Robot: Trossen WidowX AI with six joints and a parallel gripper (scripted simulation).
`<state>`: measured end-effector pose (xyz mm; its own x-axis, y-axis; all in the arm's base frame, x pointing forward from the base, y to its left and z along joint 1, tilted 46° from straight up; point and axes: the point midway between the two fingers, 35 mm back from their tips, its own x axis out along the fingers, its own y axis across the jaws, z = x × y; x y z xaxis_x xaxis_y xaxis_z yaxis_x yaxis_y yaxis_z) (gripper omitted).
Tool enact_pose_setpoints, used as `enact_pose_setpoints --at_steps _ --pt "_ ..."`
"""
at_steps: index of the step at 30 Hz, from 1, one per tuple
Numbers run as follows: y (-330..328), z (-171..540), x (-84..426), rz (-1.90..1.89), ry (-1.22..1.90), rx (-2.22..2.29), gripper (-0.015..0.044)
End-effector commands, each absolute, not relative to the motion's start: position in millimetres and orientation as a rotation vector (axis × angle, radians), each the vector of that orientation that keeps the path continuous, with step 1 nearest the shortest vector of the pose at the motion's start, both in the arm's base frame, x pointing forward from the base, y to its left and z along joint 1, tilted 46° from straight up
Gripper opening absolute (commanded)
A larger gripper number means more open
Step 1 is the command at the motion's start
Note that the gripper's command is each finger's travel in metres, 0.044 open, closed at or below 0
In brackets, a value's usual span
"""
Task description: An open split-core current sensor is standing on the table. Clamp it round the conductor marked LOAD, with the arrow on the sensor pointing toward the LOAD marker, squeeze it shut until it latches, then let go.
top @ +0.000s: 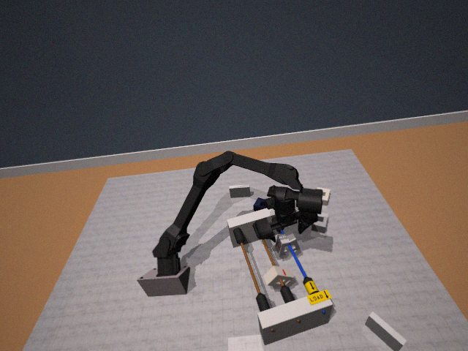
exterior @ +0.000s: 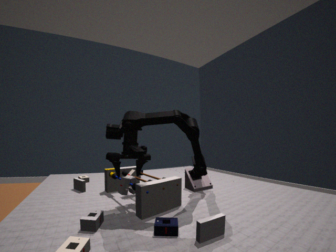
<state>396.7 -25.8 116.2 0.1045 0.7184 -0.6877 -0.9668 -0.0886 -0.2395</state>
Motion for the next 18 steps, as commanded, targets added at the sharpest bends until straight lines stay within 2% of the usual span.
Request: enact_pose_setpoints --at_steps 1,7,18 --pt "-25.4 116.1 397.1 1.465 0.395 -0.807 0.0440" --pt "-1.3 94.1 399.6 1.472 0.391 -0.809 0.0440" --pt "5.0 88.2 400.5 1.473 0.391 -0.809 0.0440"
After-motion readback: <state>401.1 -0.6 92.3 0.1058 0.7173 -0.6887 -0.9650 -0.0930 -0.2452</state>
